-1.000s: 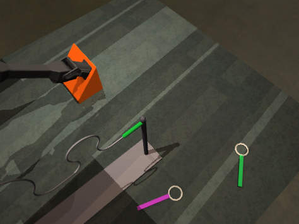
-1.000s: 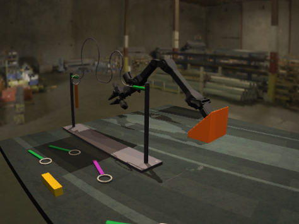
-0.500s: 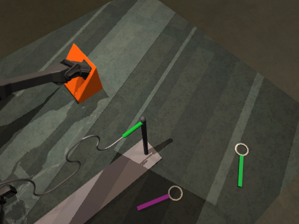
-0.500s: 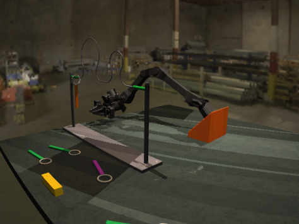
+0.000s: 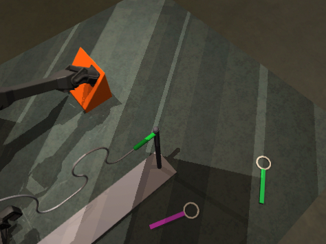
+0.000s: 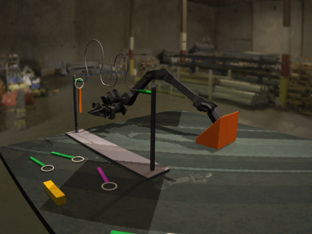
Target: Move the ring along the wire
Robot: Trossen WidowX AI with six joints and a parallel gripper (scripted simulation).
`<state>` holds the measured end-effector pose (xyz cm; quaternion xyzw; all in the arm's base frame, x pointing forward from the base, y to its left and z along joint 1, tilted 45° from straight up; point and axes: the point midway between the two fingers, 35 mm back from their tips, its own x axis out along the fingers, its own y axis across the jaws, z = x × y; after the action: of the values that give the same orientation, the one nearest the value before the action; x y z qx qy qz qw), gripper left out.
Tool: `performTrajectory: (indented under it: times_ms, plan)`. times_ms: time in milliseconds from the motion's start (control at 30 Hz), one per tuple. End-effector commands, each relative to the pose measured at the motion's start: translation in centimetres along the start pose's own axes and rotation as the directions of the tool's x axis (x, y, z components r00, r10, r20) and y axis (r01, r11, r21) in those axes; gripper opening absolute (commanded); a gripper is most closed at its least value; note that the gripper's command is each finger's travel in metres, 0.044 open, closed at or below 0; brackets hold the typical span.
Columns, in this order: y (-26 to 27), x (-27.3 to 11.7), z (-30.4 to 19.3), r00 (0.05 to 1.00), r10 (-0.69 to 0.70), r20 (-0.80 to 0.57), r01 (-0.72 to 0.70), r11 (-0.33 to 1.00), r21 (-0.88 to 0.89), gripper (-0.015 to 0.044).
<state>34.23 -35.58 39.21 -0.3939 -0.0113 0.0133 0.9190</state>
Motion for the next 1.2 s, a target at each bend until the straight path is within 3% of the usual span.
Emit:
performTrajectory:
  times_ms: [0, 1167]
  plan:
    - [0.0, 1.6, 2.3, 1.0, 0.0, 0.011, 0.0, 1.0, -0.005, 0.016]
    - [-0.2, 6.4, 2.4, 1.0, -0.002, 0.013, 0.002, 1.0, -0.004, 0.016]
